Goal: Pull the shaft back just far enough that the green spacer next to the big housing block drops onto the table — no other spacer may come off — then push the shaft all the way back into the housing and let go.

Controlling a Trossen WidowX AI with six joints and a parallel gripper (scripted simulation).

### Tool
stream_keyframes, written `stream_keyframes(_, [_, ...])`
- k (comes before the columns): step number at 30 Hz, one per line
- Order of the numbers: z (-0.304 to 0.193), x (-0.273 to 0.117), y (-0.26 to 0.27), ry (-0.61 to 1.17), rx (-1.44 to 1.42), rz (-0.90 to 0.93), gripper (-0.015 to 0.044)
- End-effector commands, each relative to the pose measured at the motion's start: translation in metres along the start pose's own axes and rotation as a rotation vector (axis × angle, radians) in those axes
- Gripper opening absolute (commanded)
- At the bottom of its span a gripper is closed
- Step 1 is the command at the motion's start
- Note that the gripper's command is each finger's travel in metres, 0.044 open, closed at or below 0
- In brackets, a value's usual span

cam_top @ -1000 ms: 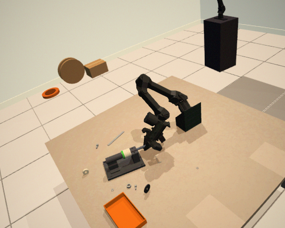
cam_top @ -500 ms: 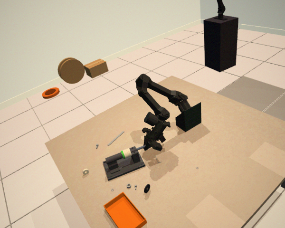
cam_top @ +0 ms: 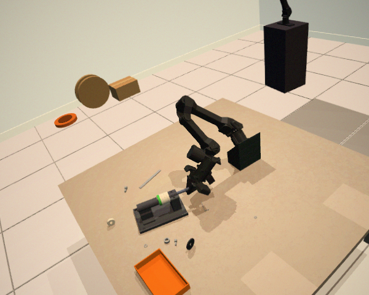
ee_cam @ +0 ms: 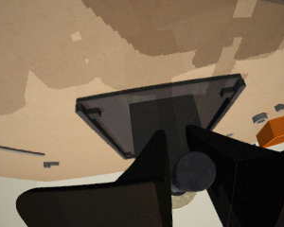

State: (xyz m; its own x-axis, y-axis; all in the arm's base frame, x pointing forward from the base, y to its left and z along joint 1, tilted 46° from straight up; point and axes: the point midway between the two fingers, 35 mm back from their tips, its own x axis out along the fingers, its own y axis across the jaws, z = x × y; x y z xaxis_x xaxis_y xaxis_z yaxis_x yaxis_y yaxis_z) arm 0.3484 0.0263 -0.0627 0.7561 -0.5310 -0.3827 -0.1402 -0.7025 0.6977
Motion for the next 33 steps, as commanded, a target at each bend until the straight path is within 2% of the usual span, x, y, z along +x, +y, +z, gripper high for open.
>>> stream_keyframes(1, [0.0003, -0.0009, 0.0, 0.0, 0.003, 0.002, 0.0])
stream_keyframes(33, [0.0024, -0.0029, -0.0001, 0.0, 0.003, 0.002, 0.0])
